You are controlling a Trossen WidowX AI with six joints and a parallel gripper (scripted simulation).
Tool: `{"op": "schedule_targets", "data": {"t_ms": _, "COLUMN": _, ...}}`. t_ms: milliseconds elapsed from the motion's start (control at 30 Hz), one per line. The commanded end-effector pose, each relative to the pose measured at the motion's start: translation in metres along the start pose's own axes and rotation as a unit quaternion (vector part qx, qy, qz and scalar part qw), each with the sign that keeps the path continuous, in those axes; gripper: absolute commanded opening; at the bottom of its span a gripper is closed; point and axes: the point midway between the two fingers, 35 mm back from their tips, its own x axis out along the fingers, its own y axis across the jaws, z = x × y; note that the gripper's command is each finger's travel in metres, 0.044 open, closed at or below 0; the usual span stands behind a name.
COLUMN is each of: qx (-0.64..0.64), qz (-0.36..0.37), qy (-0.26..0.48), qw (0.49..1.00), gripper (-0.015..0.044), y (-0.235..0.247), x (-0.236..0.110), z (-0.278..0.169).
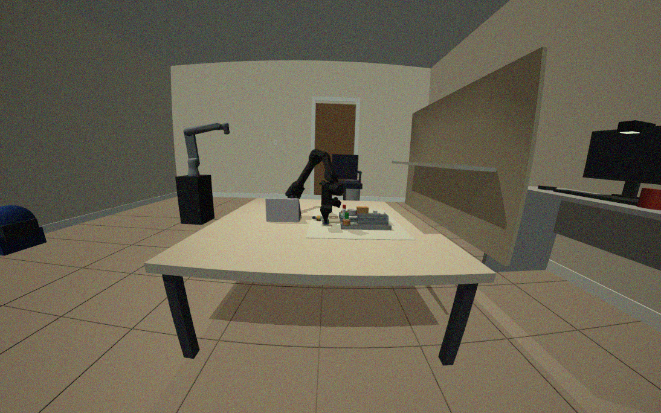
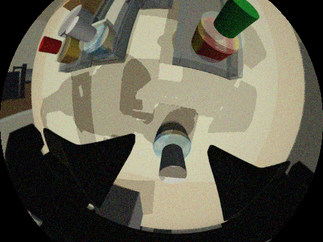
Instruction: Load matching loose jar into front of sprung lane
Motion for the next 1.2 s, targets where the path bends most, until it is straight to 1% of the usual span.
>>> {"op": "schedule_targets", "data": {"t_ms": 0, "qx": 0.004, "qz": 0.003, "qy": 0.0, "qw": 1.0, "gripper": 0.0309, "y": 0.001, "x": 0.003, "z": -0.001}}
{"op": "schedule_targets", "data": {"t_ms": 200, "qx": 0.004, "qz": 0.003, "qy": 0.0, "qw": 1.0, "gripper": 0.0151, "y": 0.001, "x": 0.003, "z": -0.001}}
{"op": "schedule_targets", "data": {"t_ms": 400, "qx": 0.004, "qz": 0.003, "qy": 0.0, "qw": 1.0, "gripper": 0.0111, "y": 0.001, "x": 0.003, "z": -0.001}}
{"op": "schedule_targets", "data": {"t_ms": 467, "qx": 0.004, "qz": 0.003, "qy": 0.0, "qw": 1.0, "gripper": 0.0059, "y": 0.001, "x": 0.002, "z": -0.001}}
{"op": "schedule_targets", "data": {"t_ms": 533, "qx": 0.004, "qz": 0.002, "qy": 0.0, "qw": 1.0, "gripper": 0.0006, "y": -0.001, "x": -0.007, "z": 0.0}}
{"op": "schedule_targets", "data": {"t_ms": 1000, "qx": 0.004, "qz": 0.001, "qy": 0.001, "qw": 1.0, "gripper": 0.0, "y": -0.005, "x": -0.099, "z": -0.002}}
{"op": "schedule_targets", "data": {"t_ms": 1167, "qx": 0.004, "qz": 0.001, "qy": 0.001, "qw": 1.0, "gripper": 0.0, "y": -0.004, "x": -0.104, "z": -0.003}}
